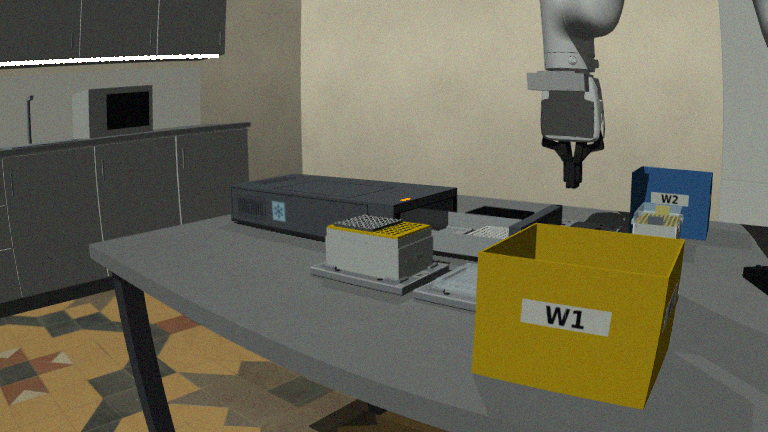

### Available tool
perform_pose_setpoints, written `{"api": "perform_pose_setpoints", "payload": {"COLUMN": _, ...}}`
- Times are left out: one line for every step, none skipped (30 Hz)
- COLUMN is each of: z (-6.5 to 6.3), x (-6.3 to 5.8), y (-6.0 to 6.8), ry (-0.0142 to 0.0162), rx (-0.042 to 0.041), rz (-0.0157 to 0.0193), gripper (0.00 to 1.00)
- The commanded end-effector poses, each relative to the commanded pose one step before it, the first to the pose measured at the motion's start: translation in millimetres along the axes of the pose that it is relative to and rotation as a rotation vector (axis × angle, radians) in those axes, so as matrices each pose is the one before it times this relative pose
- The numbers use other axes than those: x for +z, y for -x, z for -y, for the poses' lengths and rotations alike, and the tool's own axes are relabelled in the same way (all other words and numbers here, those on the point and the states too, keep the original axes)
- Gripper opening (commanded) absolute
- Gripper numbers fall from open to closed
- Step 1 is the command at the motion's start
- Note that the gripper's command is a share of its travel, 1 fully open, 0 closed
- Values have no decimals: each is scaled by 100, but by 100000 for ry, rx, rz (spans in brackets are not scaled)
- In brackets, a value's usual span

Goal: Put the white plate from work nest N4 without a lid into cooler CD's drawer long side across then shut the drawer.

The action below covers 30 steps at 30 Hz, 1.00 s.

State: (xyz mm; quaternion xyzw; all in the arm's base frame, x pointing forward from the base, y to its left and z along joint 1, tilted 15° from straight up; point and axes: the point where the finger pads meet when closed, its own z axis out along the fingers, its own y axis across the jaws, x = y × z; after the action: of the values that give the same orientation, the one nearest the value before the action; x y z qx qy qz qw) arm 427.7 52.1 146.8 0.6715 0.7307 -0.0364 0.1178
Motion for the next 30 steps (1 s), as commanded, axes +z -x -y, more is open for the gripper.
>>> {"api": "perform_pose_setpoints", "payload": {"z": 1433, "x": 112, "y": 1, "ry": 880, "rx": 149, "rz": 484, "gripper": 0}}
{"api": "perform_pose_setpoints", "payload": {"z": 0, "x": 1, "y": 0, "ry": 0, "rx": 0, "rz": 0, "gripper": 0}}
{"api": "perform_pose_setpoints", "payload": {"z": 0, "x": 1, "y": 0, "ry": 0, "rx": 0, "rz": 0, "gripper": 0}}
{"api": "perform_pose_setpoints", "payload": {"z": 0, "x": 1, "y": 0, "ry": 0, "rx": 0, "rz": 0, "gripper": 0}}
{"api": "perform_pose_setpoints", "payload": {"z": 0, "x": 1, "y": 0, "ry": 0, "rx": 0, "rz": 0, "gripper": 0}}
{"api": "perform_pose_setpoints", "payload": {"z": 0, "x": 0, "y": 0, "ry": 0, "rx": 0, "rz": 0, "gripper": 0}}
{"api": "perform_pose_setpoints", "payload": {"z": -3, "x": -6, "y": 2, "ry": -3, "rx": -1, "rz": -2, "gripper": 0}}
{"api": "perform_pose_setpoints", "payload": {"z": 1, "x": 2, "y": 0, "ry": 1, "rx": 0, "rz": 1, "gripper": 0}}
{"api": "perform_pose_setpoints", "payload": {"z": 1, "x": 1, "y": 0, "ry": 1, "rx": 0, "rz": 1, "gripper": 0}}
{"api": "perform_pose_setpoints", "payload": {"z": 1, "x": 1, "y": 0, "ry": 1, "rx": 0, "rz": 0, "gripper": 0}}
{"api": "perform_pose_setpoints", "payload": {"z": 0, "x": 1, "y": 0, "ry": 0, "rx": 0, "rz": 0, "gripper": 0}}
{"api": "perform_pose_setpoints", "payload": {"z": 0, "x": 0, "y": 0, "ry": 0, "rx": 0, "rz": 0, "gripper": 0}}
{"api": "perform_pose_setpoints", "payload": {"z": 0, "x": 0, "y": 0, "ry": 0, "rx": 0, "rz": 0, "gripper": 0}}
{"api": "perform_pose_setpoints", "payload": {"z": -3, "x": -4, "y": 1, "ry": -2, "rx": 0, "rz": -2, "gripper": 0}}
{"api": "perform_pose_setpoints", "payload": {"z": 1, "x": 1, "y": 0, "ry": 1, "rx": 0, "rz": 1, "gripper": 0}}
{"api": "perform_pose_setpoints", "payload": {"z": 2, "x": 168, "y": 0, "ry": 0, "rx": 0, "rz": 1, "gripper": 0}}
{"api": "perform_pose_setpoints", "payload": {"z": -1, "x": 163, "y": 1, "ry": -2, "rx": -1, "rz": -1, "gripper": 0}}
{"api": "perform_pose_setpoints", "payload": {"z": 3, "x": 172, "y": -1, "ry": 3, "rx": 0, "rz": 2, "gripper": 0}}
{"api": "perform_pose_setpoints", "payload": {"z": 0, "x": 166, "y": 0, "ry": -1, "rx": 0, "rz": 0, "gripper": 0}}
{"api": "perform_pose_setpoints", "payload": {"z": 0, "x": 166, "y": 0, "ry": -1, "rx": 0, "rz": 0, "gripper": 0}}
{"api": "perform_pose_setpoints", "payload": {"z": 0, "x": 166, "y": 0, "ry": -1, "rx": 0, "rz": 0, "gripper": 0}}
{"api": "perform_pose_setpoints", "payload": {"z": 0, "x": 166, "y": 0, "ry": -1, "rx": 0, "rz": 0, "gripper": 0}}
{"api": "perform_pose_setpoints", "payload": {"z": 0, "x": 166, "y": 0, "ry": -1, "rx": 0, "rz": 0, "gripper": 0}}
{"api": "perform_pose_setpoints", "payload": {"z": 0, "x": 166, "y": 0, "ry": -1, "rx": 0, "rz": 0, "gripper": 0}}
{"api": "perform_pose_setpoints", "payload": {"z": 0, "x": 166, "y": 0, "ry": -1, "rx": 0, "rz": 0, "gripper": 0}}
{"api": "perform_pose_setpoints", "payload": {"z": 0, "x": 166, "y": 0, "ry": -1, "rx": 0, "rz": 0, "gripper": 0}}
{"api": "perform_pose_setpoints", "payload": {"z": 0, "x": 166, "y": 0, "ry": -1, "rx": 0, "rz": 0, "gripper": 0}}
{"api": "perform_pose_setpoints", "payload": {"z": 0, "x": 166, "y": 0, "ry": -1, "rx": 0, "rz": 0, "gripper": 0}}
{"api": "perform_pose_setpoints", "payload": {"z": 0, "x": 0, "y": 0, "ry": 0, "rx": 0, "rz": 0, "gripper": 0}}
{"api": "perform_pose_setpoints", "payload": {"z": 0, "x": 0, "y": 0, "ry": 0, "rx": 0, "rz": 0, "gripper": 0}}
